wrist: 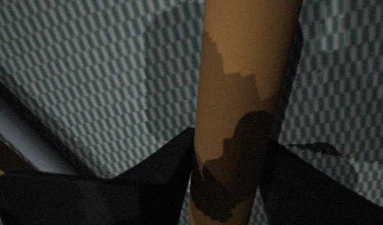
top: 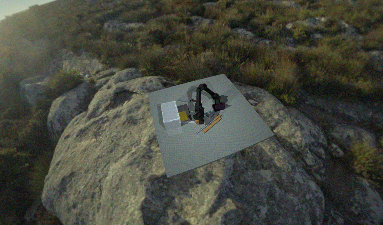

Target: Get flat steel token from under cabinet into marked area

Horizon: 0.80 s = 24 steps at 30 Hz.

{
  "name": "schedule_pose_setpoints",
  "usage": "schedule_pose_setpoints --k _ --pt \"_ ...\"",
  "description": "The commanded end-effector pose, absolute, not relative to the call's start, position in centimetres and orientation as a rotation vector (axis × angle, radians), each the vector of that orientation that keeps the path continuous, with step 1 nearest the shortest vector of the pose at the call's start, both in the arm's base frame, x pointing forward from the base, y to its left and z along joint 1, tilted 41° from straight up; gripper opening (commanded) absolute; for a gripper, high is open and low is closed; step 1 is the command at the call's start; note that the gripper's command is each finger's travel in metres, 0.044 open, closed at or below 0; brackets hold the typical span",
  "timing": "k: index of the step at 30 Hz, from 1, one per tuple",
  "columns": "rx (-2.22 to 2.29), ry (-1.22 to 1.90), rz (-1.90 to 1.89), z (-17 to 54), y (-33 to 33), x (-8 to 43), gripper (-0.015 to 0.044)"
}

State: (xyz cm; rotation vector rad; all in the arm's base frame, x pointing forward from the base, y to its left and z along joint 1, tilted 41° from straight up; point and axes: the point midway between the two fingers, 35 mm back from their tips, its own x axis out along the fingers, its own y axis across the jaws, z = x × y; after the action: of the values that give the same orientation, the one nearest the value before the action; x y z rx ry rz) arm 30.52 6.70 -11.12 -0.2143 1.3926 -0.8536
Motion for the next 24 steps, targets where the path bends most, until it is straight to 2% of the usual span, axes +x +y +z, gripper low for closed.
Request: schedule_pose_setpoints --k 1,24 --pt "-0.217 1.398 -0.856 -11.4 7.0 29.4 0.0000" --pt "-0.217 1.396 -0.849 -12.2 8.4 26.9 0.0000"
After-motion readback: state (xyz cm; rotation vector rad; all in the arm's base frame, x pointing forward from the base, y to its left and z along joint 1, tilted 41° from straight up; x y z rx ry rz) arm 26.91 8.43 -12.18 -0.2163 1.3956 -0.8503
